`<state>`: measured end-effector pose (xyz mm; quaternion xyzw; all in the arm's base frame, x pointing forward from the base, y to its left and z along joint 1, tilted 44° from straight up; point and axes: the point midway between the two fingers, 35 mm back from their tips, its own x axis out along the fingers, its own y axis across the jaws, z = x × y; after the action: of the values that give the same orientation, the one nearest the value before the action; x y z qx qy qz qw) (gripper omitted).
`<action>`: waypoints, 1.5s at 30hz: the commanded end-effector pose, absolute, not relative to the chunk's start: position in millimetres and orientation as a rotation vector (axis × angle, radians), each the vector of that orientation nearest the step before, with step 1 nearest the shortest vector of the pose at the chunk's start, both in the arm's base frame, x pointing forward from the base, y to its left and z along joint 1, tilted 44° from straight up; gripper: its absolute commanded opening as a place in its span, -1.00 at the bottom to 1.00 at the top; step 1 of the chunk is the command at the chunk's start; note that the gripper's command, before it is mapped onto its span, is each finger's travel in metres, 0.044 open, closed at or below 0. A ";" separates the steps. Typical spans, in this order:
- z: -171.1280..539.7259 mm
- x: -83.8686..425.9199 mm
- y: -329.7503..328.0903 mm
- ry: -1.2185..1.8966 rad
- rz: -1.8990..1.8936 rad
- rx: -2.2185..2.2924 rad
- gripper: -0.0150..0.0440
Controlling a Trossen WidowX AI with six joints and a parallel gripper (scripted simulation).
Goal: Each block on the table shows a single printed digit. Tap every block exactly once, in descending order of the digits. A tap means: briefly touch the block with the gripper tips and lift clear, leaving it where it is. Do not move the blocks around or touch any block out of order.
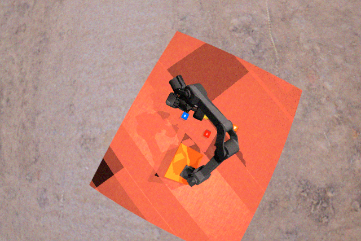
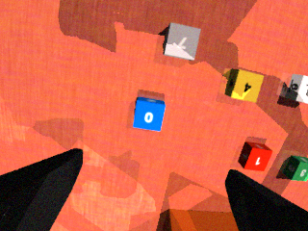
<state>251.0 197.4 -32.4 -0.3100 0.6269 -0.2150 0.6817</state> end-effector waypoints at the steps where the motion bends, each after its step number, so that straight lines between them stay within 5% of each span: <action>1: -39.2 253.3 203.2 1.405 -0.488 -0.683 0.86; 19: -38.8 255.3 203.3 1.405 -0.487 -0.682 0.86; 27: -21.0 326.2 196.9 1.402 -0.490 -0.682 0.86; 45: -21.0 326.2 196.9 1.402 -0.490 -0.682 0.86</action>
<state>326.3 197.6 -20.2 -0.3003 0.6252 -0.2185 0.6865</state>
